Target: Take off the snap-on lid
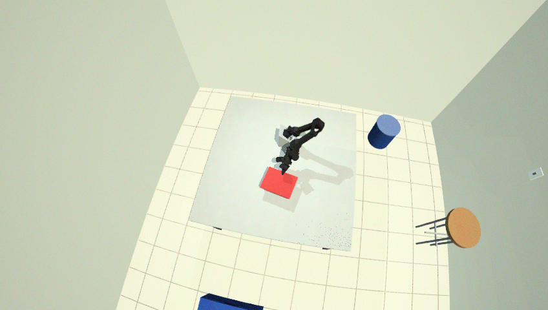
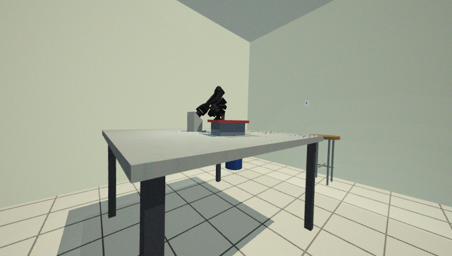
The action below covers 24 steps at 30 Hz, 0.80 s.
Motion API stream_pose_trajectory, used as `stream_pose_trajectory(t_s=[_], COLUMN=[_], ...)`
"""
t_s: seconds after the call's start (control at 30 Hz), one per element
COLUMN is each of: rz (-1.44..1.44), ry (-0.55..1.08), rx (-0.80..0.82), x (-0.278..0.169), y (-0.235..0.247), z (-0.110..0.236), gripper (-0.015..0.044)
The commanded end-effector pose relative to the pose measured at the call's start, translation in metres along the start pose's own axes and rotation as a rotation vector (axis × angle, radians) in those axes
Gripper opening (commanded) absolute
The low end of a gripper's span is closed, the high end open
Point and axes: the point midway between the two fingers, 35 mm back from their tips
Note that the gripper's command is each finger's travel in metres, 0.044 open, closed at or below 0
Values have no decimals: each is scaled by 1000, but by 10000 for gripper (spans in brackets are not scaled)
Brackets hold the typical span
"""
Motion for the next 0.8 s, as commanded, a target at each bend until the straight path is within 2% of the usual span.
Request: stream_pose_trajectory(t_s=[0.0, 0.77], rz=[2, 2], ry=[1, 0], rx=[1, 1], x=[0, 1], y=[1, 4], z=[1, 5], gripper=[0, 0])
Point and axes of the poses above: the point midway between the two fingers, 35 mm back from their tips, its own z axis back along the fingers, its own y axis across the jaws, x = y × z, and after that the axes turned 8 degrees about z, right-handed
